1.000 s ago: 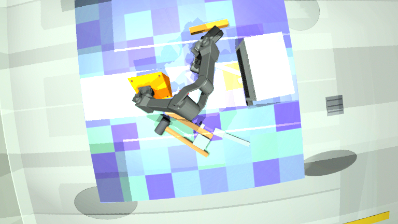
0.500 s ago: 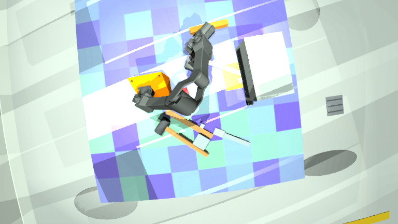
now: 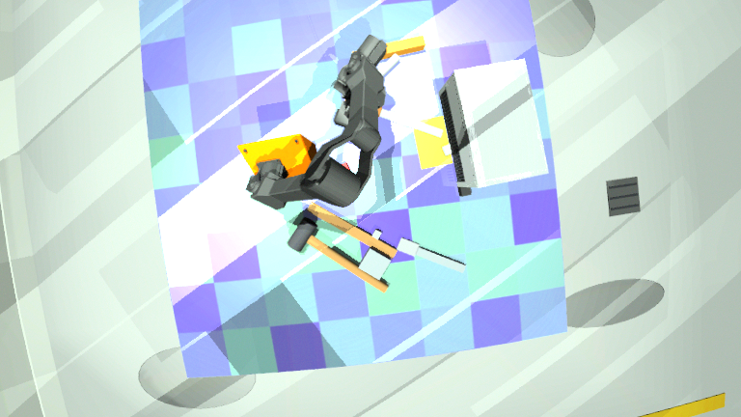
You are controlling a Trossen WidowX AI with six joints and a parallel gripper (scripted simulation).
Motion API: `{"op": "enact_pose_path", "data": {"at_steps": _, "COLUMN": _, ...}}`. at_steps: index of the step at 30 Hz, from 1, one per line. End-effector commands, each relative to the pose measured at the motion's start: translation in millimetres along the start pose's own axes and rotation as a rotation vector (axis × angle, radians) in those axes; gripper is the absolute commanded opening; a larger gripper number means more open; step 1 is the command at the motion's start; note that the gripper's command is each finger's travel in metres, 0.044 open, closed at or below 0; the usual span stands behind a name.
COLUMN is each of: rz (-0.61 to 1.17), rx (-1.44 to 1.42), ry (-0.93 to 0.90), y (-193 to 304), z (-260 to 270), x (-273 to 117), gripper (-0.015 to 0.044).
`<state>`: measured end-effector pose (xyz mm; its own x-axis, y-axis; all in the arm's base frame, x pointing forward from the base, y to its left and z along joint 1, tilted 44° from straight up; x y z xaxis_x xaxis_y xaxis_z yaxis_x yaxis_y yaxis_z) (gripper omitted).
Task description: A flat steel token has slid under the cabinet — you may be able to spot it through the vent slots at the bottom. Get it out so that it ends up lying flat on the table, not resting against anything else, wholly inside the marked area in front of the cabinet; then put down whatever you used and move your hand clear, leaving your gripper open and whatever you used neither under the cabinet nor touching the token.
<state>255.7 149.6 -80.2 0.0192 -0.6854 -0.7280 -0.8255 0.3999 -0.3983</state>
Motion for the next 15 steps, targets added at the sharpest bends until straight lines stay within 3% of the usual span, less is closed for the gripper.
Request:
{"op": "enact_pose_path", "data": {"at_steps": 1, "rz": 0.000, "rx": -0.002, "ry": 0.001, "y": 2, "z": 0, "x": 0, "gripper": 0.0000}}
{"op": "enact_pose_path", "data": {"at_steps": 15, "rz": 0.001, "rx": -0.002, "ry": 0.001, "y": 16, "z": -1, "x": -3, "gripper": 0.0000}}
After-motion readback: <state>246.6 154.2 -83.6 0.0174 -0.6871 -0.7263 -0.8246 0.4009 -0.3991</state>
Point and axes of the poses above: the point midway between the two fingers, 35 mm back from their tips, its own x axis out along the fingers, its own z axis across the jaws, y = z × x, the point moved 10 cm from there along -x, back along the fingers, and after that the axes turned 5 degrees about x, right-handed, at the moved point
